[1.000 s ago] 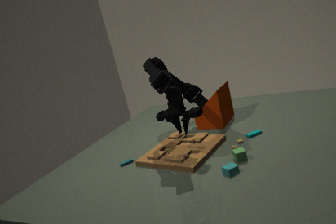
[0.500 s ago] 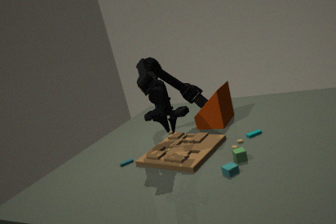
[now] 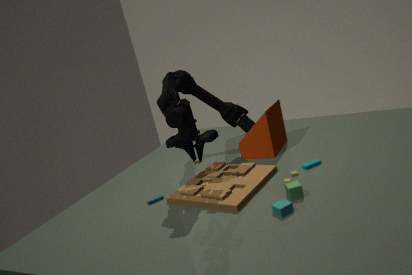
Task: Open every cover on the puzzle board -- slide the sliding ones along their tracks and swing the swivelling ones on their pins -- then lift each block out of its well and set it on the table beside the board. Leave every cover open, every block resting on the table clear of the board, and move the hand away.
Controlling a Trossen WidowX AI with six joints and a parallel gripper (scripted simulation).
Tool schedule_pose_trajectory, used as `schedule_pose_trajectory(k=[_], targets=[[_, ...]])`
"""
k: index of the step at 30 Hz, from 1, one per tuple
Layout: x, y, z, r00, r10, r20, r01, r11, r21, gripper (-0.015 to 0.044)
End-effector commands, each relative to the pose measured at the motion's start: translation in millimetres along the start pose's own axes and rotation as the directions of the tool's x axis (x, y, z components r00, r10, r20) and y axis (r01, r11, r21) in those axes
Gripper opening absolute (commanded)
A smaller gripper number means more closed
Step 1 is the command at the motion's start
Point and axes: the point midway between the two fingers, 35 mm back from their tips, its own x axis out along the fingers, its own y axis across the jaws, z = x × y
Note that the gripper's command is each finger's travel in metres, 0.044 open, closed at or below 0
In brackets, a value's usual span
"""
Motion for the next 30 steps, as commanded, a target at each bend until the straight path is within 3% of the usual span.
schedule_pose_trajectory(k=[1, 30], targets=[[0.8, -11.9, -6.4, 1.0, -0.006, -0.002, 0.006, 1.0, -0.009, 0.008], [-1.3, -104.9, -70.8, 1.0, -0.021, -0.001, 0.021, 1.0, -0.008, 0.008]])
